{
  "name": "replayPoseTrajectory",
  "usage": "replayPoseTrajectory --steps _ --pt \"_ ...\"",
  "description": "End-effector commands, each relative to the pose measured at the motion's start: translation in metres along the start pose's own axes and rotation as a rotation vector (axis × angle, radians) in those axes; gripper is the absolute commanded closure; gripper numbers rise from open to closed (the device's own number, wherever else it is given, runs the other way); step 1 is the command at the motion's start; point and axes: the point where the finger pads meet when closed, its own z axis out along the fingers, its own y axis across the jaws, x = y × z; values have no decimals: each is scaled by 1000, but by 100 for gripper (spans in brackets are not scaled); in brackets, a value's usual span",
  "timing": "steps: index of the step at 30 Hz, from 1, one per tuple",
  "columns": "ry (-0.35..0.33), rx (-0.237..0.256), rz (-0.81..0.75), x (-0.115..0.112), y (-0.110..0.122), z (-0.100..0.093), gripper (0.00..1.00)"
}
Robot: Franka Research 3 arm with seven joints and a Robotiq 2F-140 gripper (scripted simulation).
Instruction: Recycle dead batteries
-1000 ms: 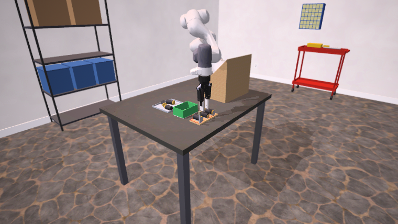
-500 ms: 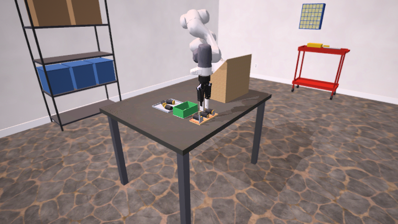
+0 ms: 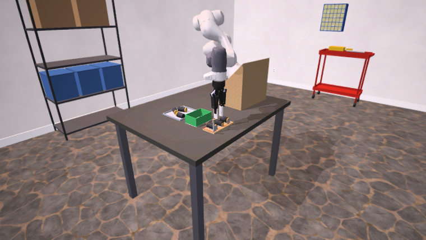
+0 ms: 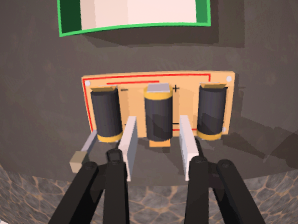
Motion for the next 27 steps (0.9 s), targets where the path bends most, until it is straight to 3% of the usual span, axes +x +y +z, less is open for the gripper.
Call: replayPoseTrajectory --steps 1,27 --pt "1 3 -1 1 -1 0 71" --pt "1 3 -1 1 -1 3 71"
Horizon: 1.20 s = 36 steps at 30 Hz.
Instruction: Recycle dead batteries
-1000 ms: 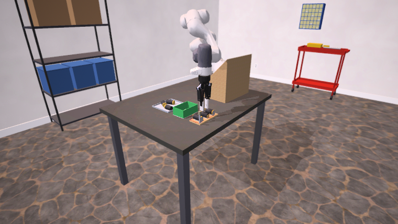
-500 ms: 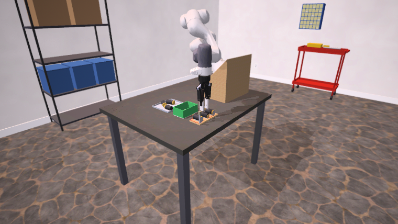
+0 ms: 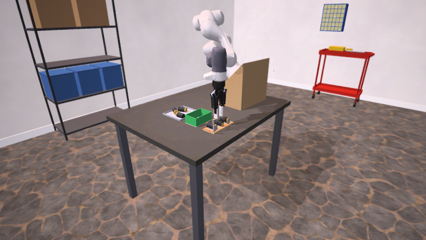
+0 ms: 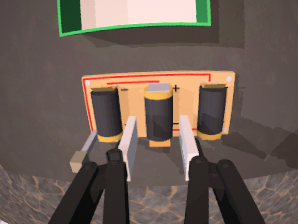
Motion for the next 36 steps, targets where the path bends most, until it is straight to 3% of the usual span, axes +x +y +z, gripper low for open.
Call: replayPoseTrajectory --steps 1,9,34,35,36 --pt "2 2 -1 1 -1 5 71" --pt "2 2 -1 1 -1 34 71" --pt "2 2 -1 1 -1 45 71" --pt "2 2 -1 1 -1 45 84" --pt "2 2 -1 1 -1 45 84"
